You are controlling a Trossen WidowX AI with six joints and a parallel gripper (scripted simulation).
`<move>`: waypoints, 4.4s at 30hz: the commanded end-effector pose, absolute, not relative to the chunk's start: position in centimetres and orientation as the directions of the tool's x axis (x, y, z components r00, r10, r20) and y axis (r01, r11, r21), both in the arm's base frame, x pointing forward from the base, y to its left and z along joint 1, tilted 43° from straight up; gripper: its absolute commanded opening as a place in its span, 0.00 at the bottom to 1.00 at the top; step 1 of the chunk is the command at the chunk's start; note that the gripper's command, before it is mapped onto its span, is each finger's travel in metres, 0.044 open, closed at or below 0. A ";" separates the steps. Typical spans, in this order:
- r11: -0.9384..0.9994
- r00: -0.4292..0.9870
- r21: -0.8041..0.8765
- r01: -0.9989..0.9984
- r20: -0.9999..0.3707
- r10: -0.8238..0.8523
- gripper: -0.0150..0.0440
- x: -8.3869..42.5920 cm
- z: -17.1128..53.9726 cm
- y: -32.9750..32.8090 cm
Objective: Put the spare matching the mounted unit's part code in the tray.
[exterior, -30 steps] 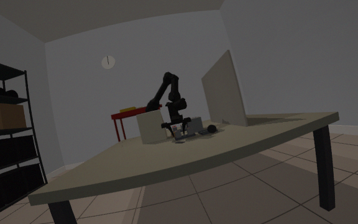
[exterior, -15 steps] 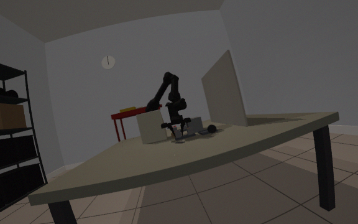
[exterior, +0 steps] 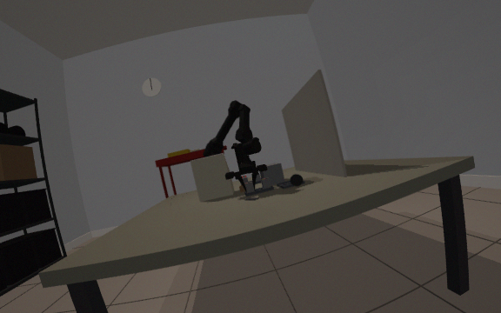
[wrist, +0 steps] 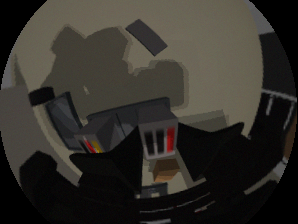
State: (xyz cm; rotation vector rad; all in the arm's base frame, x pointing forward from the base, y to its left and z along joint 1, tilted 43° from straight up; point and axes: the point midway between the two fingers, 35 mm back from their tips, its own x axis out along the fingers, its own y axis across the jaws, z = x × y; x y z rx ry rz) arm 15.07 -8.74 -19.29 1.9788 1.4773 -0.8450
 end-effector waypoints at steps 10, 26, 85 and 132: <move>-0.269 0.208 0.041 0.962 -0.746 0.633 0.25 14.6 -17.0 -11.1; -0.271 0.209 0.038 0.962 -0.744 0.635 0.25 13.3 -13.4 -13.8; -0.271 0.215 0.047 0.961 -0.743 0.633 0.25 29.6 -7.3 -23.8; -0.273 0.215 0.047 0.961 -0.746 0.631 0.25 31.5 -11.9 -20.5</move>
